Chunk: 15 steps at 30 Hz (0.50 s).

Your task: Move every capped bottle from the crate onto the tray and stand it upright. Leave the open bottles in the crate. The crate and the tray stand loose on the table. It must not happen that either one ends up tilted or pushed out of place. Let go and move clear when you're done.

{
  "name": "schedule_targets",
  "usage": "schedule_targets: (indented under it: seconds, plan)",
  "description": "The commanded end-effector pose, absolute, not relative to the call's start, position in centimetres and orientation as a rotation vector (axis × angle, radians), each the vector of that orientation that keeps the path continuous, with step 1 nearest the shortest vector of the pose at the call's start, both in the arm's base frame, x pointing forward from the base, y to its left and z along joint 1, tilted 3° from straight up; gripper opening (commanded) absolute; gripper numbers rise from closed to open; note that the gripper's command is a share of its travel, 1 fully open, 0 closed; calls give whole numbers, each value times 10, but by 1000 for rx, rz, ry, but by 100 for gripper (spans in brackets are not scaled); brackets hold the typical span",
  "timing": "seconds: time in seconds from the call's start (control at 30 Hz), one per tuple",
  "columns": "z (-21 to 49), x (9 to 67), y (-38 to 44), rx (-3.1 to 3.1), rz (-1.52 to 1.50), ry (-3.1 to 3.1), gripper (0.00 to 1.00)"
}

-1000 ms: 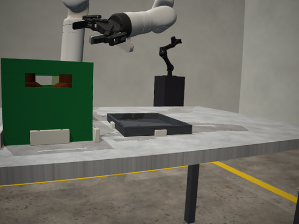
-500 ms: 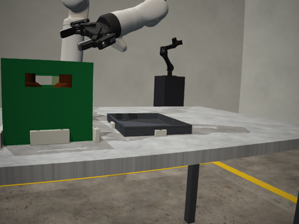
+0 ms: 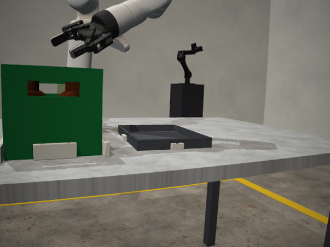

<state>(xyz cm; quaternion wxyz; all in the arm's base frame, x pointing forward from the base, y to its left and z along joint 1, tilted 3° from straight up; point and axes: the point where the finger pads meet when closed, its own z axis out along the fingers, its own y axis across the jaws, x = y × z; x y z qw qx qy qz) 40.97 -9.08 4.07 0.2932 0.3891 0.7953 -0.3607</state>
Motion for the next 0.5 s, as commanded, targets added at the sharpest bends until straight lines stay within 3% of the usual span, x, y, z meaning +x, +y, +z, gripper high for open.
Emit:
schedule_targets:
  seconds: [0.0,0.47]
  plan:
    - [43,408,-106,1096,-942,2120,100]
    - [40,407,-139,1225,-840,2174,100]
